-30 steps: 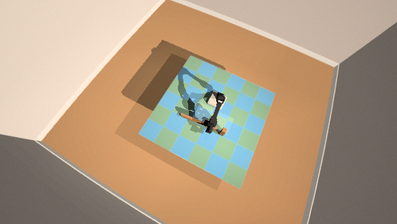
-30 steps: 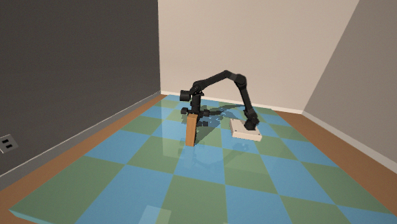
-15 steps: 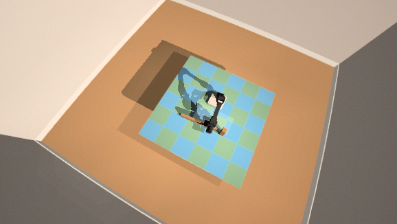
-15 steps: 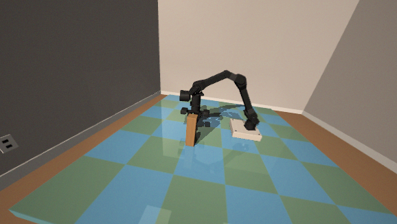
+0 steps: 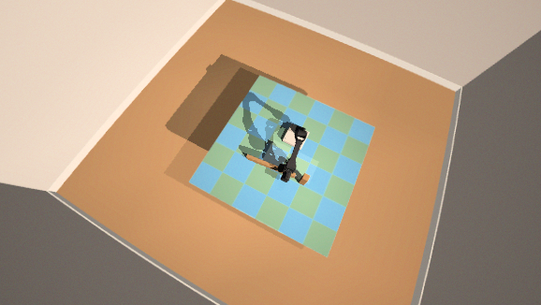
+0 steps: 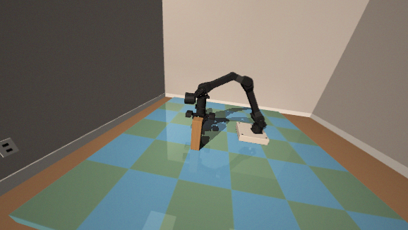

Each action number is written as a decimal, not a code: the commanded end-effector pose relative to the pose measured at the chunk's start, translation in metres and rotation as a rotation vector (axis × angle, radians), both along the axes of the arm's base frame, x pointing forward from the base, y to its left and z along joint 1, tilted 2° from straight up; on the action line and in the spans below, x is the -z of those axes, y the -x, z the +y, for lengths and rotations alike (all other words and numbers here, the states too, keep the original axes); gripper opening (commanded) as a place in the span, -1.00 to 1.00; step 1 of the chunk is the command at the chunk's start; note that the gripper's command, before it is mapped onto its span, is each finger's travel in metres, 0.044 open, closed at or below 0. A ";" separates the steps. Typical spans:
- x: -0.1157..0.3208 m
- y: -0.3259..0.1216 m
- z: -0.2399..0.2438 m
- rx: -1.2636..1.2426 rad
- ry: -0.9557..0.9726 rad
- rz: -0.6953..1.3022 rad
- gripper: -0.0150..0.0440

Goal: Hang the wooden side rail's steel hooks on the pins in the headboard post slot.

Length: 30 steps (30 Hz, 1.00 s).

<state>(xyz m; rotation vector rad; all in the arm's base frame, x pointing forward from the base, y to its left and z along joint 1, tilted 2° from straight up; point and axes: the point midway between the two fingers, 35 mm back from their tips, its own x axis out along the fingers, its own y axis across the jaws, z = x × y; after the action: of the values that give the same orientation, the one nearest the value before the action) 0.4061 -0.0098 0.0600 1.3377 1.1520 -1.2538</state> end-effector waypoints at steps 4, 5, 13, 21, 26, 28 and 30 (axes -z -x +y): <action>-0.003 -0.001 0.002 0.000 0.000 -0.015 -0.49; -0.003 -0.001 0.002 0.000 0.000 -0.015 -0.49; -0.004 -0.001 0.003 0.000 0.000 -0.015 -0.49; -0.005 -0.001 0.004 0.000 0.000 -0.015 -0.49; -0.005 -0.001 0.004 0.000 0.000 -0.015 -0.49; -0.005 -0.001 0.004 0.000 0.000 -0.015 -0.49; -0.005 -0.001 0.004 0.000 0.000 -0.015 -0.49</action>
<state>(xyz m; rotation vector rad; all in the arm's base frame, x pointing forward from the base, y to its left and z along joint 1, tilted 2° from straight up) 0.4054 -0.0064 0.0596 1.3340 1.1527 -1.2502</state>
